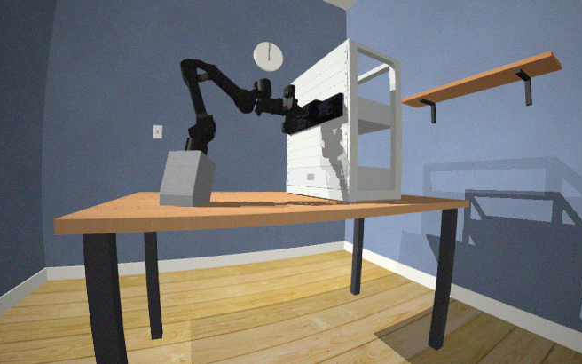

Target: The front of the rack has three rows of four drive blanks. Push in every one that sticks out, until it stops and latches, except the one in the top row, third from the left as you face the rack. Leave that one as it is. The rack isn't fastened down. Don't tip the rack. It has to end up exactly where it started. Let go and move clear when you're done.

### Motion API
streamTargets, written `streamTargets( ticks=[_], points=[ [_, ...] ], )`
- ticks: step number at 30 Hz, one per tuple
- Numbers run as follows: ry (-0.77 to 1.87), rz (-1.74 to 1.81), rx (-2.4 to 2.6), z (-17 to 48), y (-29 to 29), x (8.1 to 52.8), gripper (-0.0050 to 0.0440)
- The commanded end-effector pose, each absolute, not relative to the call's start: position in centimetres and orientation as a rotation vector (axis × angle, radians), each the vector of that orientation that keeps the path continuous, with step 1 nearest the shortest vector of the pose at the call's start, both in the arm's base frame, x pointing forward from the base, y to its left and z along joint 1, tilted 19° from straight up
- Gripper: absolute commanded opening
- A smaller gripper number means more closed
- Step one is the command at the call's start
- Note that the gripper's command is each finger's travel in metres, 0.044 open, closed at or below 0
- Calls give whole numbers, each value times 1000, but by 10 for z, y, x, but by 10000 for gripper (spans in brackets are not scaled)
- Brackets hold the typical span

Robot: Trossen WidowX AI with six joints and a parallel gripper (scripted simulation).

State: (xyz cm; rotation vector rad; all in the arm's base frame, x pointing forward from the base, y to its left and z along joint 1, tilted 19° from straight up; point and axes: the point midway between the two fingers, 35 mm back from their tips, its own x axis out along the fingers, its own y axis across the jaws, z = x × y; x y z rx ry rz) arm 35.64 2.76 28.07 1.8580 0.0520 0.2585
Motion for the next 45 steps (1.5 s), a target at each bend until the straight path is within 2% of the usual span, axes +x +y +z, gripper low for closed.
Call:
streamTargets(
  ticks=[1, 45],
  points=[
    [32, 280, 1852, 291, 27, 355, 0],
    [32, 280, 1852, 292, 29, 365, 0]
  ],
)
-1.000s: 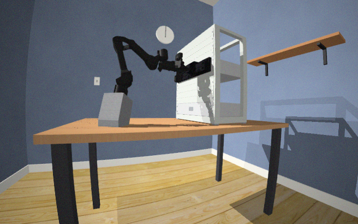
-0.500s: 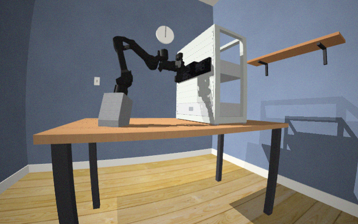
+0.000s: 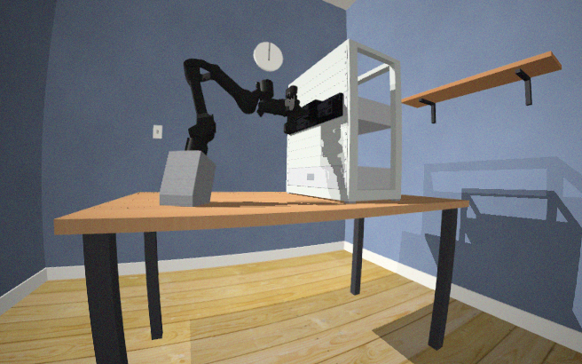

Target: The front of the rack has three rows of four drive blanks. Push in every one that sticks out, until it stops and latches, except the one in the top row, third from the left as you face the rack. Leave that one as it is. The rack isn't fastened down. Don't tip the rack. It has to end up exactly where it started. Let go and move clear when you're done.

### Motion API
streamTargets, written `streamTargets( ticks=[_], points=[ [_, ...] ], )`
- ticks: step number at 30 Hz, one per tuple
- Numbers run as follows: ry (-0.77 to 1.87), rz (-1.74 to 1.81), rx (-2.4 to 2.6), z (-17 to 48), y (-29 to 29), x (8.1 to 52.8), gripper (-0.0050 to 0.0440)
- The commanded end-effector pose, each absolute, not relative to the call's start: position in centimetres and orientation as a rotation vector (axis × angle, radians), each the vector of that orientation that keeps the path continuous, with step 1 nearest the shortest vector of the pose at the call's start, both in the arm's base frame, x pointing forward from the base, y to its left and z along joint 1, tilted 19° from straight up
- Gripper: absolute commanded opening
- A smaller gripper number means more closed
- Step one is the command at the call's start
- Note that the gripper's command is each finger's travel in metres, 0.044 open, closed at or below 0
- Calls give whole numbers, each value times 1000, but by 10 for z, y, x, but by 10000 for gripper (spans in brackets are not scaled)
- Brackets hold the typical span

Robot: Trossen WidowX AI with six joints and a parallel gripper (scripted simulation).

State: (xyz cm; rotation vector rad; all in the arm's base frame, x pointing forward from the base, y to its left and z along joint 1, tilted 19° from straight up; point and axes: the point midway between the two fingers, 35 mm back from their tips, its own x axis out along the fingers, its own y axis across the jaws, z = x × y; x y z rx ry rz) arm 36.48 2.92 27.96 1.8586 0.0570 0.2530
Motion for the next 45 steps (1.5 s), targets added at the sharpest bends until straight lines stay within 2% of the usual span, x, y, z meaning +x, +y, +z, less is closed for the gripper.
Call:
streamTargets(
  ticks=[1, 45],
  points=[
    [32, 280, 1852, 292, 29, 365, 0],
    [32, 280, 1852, 296, 30, 375, 0]
  ],
)
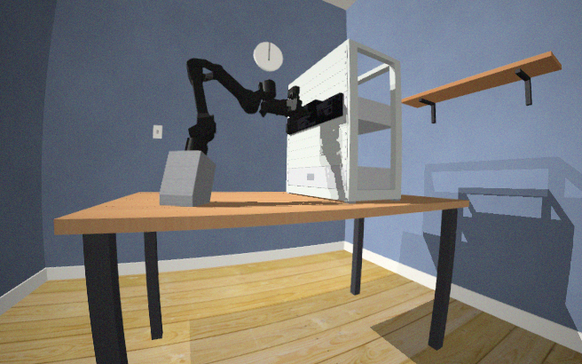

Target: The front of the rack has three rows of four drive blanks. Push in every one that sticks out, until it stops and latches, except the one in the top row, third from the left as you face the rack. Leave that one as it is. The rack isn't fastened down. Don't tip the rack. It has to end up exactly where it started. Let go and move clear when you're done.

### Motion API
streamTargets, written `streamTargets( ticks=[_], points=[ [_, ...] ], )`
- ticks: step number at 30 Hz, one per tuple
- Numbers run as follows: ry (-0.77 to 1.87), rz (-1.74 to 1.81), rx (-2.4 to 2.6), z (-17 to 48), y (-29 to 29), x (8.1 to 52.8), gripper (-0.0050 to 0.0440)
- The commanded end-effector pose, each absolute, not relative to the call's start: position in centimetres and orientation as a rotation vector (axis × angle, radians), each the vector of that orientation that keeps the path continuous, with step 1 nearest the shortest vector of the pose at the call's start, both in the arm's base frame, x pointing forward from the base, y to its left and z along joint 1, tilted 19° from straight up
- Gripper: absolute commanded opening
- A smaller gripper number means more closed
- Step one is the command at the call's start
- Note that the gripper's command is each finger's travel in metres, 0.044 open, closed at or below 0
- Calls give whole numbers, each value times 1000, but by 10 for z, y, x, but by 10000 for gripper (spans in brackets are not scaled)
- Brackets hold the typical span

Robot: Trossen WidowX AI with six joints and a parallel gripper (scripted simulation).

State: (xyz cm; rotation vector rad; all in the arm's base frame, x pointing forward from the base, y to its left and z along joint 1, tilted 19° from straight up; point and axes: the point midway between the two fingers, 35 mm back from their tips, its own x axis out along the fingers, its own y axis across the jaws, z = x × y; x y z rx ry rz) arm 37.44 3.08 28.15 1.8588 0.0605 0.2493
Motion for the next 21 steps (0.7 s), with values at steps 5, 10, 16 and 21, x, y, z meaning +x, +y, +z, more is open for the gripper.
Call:
streamTargets(
  ticks=[5, 10, 16, 21],
  points=[
    [32, 280, 1852, 299, 31, 380, 0],
    [32, 280, 1852, 300, 32, 384, 0],
    [32, 280, 1852, 300, 32, 384, 0],
    [32, 280, 1852, 300, 32, 384, 0]
  ],
)
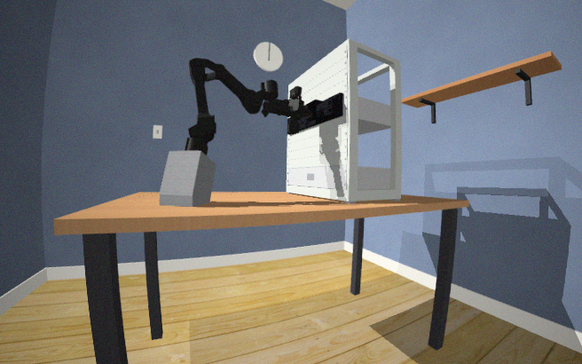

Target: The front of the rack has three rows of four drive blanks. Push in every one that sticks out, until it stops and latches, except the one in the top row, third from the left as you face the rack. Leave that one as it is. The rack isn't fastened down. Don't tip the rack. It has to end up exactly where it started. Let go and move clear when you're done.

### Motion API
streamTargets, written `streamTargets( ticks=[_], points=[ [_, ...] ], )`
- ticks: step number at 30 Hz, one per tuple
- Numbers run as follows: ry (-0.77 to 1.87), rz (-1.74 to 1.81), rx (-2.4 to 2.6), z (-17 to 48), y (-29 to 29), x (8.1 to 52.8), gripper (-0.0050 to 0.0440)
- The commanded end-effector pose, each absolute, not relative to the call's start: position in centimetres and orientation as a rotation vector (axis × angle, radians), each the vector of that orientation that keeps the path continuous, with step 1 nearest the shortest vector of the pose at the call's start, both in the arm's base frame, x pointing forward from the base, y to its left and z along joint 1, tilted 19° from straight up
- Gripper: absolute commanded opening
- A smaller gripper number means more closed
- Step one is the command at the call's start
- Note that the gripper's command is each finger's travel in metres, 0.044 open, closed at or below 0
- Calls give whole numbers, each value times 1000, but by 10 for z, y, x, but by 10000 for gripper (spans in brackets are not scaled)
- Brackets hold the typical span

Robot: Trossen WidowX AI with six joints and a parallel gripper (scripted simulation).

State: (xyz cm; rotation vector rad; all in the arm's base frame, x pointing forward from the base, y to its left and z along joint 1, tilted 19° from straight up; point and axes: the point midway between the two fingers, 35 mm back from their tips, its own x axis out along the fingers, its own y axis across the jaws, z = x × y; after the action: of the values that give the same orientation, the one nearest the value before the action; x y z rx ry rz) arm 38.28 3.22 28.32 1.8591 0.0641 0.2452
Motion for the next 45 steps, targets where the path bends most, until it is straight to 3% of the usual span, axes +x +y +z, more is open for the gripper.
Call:
streamTargets(
  ticks=[1, 45],
  points=[
    [32, 280, 1852, 300, 32, 384, 0],
    [32, 280, 1852, 303, 32, 386, 0]
  ],
)
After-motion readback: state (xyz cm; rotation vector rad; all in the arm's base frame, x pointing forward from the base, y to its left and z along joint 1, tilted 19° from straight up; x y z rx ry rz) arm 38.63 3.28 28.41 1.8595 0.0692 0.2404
